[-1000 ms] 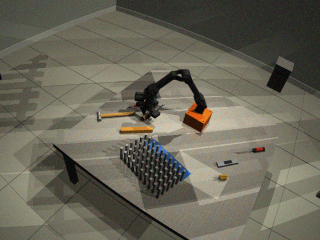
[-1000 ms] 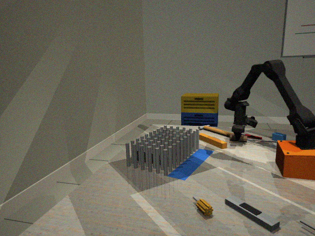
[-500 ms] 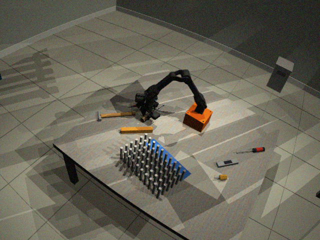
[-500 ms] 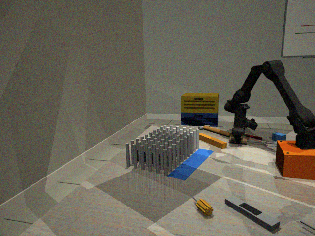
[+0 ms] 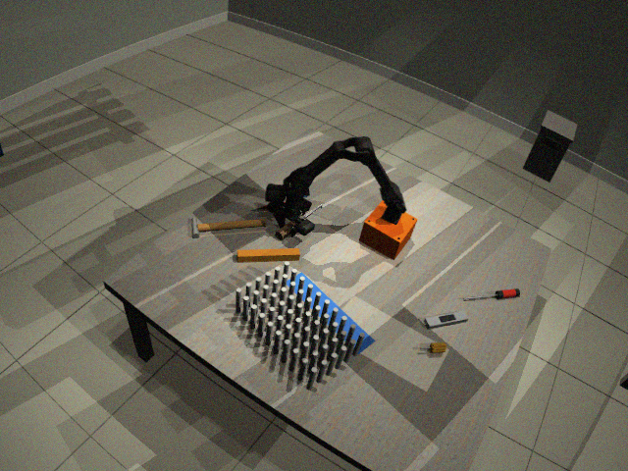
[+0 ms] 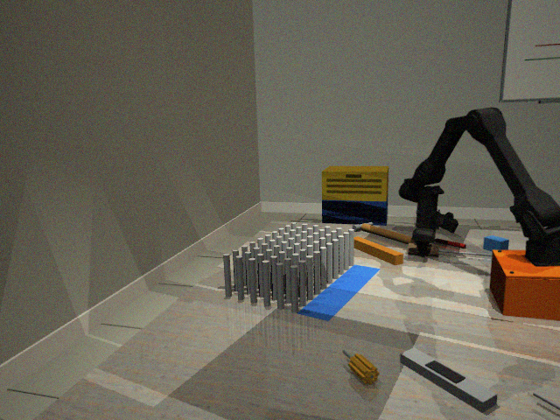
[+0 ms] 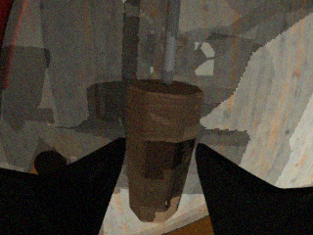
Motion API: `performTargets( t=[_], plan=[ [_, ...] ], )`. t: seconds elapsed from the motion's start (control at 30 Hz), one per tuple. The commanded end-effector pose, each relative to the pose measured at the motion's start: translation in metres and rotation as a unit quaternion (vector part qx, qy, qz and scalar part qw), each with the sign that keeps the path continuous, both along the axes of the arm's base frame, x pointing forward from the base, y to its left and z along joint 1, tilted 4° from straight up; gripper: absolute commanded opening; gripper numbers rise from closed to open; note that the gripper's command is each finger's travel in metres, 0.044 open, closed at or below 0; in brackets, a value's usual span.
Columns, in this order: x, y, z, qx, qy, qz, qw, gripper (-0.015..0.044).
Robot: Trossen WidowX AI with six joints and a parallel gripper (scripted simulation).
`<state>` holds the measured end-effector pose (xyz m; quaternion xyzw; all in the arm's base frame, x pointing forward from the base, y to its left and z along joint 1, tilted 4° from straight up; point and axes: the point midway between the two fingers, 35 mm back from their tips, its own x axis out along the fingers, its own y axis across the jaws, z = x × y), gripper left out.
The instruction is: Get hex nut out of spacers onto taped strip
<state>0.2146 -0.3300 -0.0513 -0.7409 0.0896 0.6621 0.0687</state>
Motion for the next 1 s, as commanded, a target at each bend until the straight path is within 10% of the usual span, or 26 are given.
performTargets(
  t=[0.0, 0.13, 0.33, 0.97],
  plan=[
    [0.000, 0.000, 0.000, 0.000, 0.000, 0.000, 1.000, 0.0341],
    [0.000, 0.000, 0.003, 0.000, 0.000, 0.000, 1.000, 0.0440],
    [-0.006, -0.001, 0.070, -0.001, 0.000, 0.000, 1.000, 0.0440],
    [-0.006, -0.001, 0.070, -0.001, 0.000, 0.000, 1.000, 0.0440]
  ],
)
